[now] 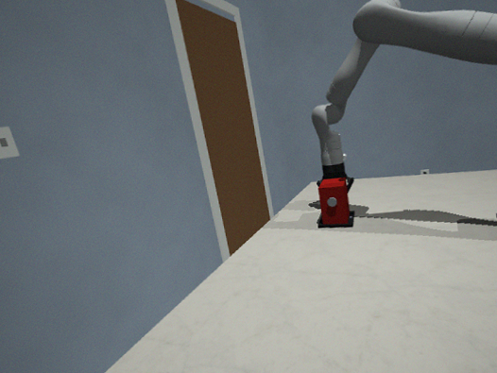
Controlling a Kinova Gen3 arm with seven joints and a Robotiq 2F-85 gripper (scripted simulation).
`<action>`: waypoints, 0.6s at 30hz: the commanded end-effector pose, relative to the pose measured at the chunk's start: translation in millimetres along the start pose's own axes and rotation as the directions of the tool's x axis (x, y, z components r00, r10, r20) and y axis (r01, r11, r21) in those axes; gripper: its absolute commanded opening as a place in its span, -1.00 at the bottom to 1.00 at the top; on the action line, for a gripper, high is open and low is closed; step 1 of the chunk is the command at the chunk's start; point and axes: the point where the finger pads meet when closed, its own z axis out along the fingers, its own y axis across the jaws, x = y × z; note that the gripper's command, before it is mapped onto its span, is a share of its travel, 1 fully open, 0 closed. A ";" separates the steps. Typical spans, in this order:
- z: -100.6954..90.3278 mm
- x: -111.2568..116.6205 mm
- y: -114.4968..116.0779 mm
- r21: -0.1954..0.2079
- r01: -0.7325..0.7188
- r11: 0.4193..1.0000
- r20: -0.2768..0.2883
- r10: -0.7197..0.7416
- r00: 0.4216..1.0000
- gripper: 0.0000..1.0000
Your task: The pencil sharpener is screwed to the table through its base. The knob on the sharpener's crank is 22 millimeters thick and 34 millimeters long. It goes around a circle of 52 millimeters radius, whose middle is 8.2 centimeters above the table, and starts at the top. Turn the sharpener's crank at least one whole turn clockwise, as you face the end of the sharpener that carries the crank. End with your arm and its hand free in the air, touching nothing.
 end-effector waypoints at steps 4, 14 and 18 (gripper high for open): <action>1.2 0.7 0.2 0.003 0.004 1.000 -0.001 -0.004 1.000 -1.00; 1.2 0.7 1.3 0.003 0.004 1.000 -0.001 -0.004 1.000 -1.00; 1.2 0.9 3.9 0.003 0.002 1.000 -0.001 -0.002 1.000 -1.00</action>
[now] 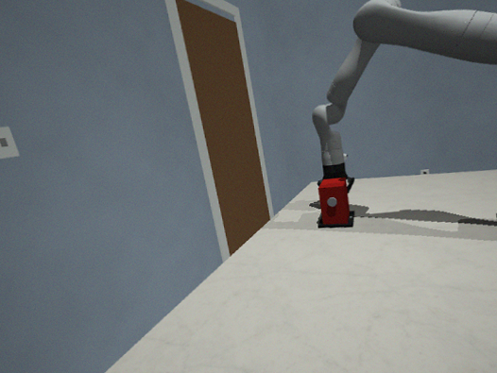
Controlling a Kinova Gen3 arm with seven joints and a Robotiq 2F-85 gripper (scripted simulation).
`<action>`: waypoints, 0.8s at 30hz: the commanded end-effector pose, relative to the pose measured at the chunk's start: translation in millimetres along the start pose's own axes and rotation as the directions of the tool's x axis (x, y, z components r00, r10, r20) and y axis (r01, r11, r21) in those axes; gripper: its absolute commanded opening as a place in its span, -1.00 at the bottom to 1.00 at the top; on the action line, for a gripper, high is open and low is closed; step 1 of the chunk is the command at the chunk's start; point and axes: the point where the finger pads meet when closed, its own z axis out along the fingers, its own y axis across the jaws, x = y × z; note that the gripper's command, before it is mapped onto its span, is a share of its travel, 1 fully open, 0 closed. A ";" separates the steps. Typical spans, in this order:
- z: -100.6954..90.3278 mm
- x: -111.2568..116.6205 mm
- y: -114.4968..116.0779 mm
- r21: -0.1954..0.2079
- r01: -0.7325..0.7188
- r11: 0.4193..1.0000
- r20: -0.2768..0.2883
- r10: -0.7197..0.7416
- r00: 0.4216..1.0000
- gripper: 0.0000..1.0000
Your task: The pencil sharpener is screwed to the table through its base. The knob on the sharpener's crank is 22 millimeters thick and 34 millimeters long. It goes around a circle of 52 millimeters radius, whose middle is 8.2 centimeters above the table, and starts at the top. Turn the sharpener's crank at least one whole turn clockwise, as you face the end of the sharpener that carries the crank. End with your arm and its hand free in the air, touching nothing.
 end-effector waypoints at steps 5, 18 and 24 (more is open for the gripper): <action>0.7 1.3 6.3 0.004 -0.001 1.000 -0.001 0.001 1.000 -1.00; -4.0 1.5 25.1 0.005 -0.003 1.000 -0.002 0.003 1.000 -1.00; -7.9 1.0 31.8 0.004 0.000 1.000 -0.002 0.000 1.000 -1.00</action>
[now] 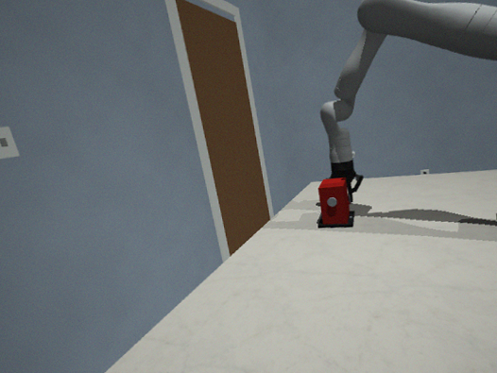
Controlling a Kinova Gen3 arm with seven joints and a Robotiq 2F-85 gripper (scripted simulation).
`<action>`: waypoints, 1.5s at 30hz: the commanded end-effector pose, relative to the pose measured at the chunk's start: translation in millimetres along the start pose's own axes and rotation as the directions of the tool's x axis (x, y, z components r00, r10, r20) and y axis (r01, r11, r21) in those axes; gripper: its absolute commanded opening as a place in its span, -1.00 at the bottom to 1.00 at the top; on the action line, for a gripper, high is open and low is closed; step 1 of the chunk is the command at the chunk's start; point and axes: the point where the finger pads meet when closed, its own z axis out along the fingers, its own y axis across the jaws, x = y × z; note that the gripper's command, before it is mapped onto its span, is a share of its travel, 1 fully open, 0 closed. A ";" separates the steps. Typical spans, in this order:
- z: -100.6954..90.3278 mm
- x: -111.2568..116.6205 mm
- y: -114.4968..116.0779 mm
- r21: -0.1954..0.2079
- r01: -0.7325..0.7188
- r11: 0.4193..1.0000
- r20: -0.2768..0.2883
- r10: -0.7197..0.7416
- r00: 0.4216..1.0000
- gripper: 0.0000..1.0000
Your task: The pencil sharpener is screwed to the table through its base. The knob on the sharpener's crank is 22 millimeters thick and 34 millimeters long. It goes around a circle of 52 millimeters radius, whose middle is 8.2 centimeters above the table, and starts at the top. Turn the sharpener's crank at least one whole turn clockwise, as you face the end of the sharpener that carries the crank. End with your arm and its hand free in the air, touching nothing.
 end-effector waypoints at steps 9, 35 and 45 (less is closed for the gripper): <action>-17.7 1.6 18.9 0.004 -0.001 1.000 -0.001 0.001 1.000 -1.00; -39.6 0.9 25.0 0.003 0.006 1.000 0.000 -0.006 1.000 -1.00; -39.6 0.9 25.0 0.003 0.006 1.000 0.000 -0.006 1.000 -1.00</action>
